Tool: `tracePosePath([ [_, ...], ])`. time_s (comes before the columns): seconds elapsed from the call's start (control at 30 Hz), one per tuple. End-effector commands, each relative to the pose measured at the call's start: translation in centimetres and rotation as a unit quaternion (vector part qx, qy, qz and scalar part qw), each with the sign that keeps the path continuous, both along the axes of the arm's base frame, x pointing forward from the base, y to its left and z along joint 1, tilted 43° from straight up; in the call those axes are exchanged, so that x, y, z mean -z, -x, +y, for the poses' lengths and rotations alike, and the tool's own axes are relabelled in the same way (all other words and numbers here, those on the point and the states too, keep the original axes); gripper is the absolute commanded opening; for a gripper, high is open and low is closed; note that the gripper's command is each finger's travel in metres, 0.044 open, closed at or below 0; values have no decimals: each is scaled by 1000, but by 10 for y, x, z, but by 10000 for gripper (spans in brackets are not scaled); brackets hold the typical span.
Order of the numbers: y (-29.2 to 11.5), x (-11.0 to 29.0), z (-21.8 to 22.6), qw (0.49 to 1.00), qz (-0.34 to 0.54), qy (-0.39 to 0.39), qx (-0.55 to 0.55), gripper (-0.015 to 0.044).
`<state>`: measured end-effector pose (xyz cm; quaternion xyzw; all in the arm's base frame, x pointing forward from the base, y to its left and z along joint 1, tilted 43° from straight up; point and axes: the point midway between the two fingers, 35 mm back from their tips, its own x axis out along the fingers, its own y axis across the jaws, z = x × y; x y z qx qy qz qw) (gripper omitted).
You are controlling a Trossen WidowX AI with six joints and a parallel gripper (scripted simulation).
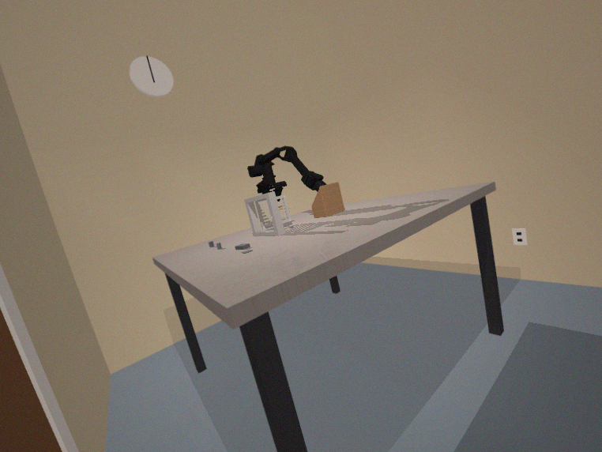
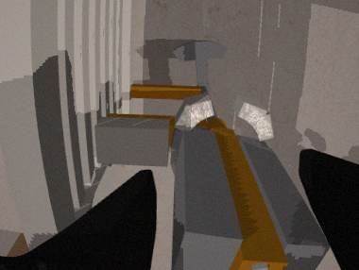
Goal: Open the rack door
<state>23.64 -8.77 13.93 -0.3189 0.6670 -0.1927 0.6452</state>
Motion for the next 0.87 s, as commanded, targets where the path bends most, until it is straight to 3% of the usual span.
tracePosePath([
  [0.0,0,-3,3,1000,2,0,-1,282],
  [0.83,-1,-28,28,1000,1,-3,0,282],
])
